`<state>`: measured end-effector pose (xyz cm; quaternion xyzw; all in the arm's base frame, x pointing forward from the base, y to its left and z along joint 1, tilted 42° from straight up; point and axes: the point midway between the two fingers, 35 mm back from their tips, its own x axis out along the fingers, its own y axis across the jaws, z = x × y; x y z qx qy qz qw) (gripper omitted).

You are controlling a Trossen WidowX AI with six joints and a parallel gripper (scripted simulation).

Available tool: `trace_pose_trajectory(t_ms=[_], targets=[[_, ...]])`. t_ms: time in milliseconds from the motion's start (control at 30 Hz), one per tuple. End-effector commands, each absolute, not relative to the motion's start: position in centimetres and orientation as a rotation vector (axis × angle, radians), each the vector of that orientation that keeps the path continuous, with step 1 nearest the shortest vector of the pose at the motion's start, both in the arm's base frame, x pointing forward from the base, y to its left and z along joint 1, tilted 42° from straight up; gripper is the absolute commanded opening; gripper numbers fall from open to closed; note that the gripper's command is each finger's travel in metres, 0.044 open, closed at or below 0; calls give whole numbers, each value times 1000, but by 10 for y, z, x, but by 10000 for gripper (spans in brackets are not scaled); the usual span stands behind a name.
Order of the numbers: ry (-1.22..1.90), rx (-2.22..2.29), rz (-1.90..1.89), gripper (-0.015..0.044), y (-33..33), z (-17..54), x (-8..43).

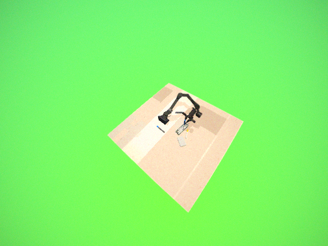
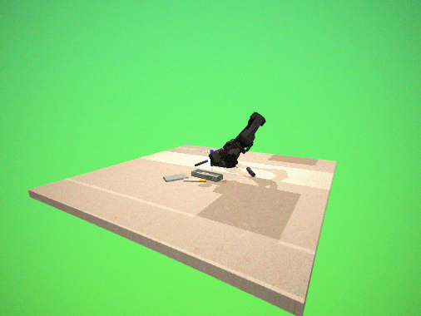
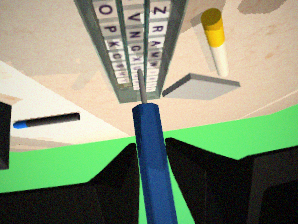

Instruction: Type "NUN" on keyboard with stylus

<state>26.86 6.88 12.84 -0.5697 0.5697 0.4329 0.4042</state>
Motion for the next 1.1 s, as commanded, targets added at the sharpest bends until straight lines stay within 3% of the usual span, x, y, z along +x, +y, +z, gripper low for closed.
trace_pose_trajectory(t_ms=[0,200,300,667,1067], targets=[[1435,-1446,1088,81,66,131,269],[1437,-1439,1092,64,69,129,269],[1437,-1439,1092,0,65,126,269],[1436,-1449,1083,0,27,99,269],[1436,-1448,1083,0,40,84,268]])
